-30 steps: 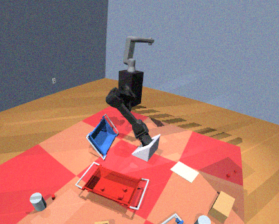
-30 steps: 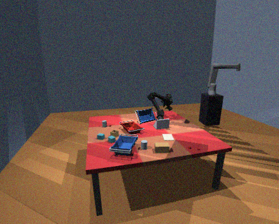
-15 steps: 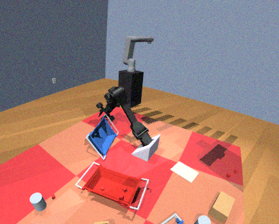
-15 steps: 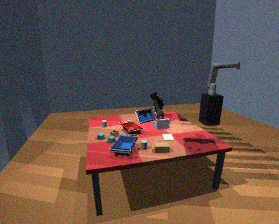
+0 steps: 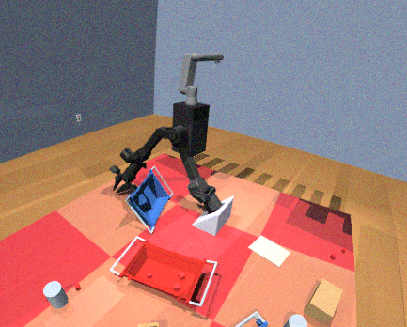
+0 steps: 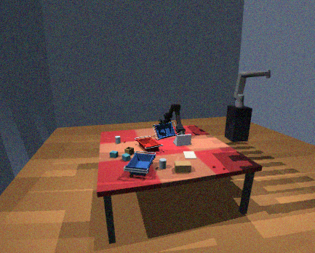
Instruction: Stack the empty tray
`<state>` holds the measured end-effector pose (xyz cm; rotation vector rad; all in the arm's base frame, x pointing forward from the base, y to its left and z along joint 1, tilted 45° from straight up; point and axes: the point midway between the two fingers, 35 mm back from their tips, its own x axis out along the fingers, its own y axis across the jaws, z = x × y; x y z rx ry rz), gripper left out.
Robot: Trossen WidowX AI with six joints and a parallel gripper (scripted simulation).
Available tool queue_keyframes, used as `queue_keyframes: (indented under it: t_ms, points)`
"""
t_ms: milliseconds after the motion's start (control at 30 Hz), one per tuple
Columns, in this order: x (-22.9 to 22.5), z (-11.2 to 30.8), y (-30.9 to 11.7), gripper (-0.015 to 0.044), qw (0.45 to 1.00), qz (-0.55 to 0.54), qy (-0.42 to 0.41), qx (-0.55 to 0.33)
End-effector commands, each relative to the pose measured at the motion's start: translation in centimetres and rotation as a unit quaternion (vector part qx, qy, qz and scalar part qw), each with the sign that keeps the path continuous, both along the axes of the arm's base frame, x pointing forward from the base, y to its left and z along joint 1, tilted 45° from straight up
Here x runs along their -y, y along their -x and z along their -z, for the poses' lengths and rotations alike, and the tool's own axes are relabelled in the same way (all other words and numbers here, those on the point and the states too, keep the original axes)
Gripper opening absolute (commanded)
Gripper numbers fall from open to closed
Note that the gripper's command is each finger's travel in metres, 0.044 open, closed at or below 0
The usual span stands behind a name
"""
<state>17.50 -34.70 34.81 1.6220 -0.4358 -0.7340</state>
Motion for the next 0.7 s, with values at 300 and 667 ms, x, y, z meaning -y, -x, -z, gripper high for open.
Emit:
queue_keyframes:
  t_ms: [300,667]
  points:
    - [-5.6,3.3,-12.7,0.0082,0.979,-0.013,-0.204,0.004]
    - [-17.5,11.3,-22.3,0.0082,0.930,0.073,-0.340,-0.122]
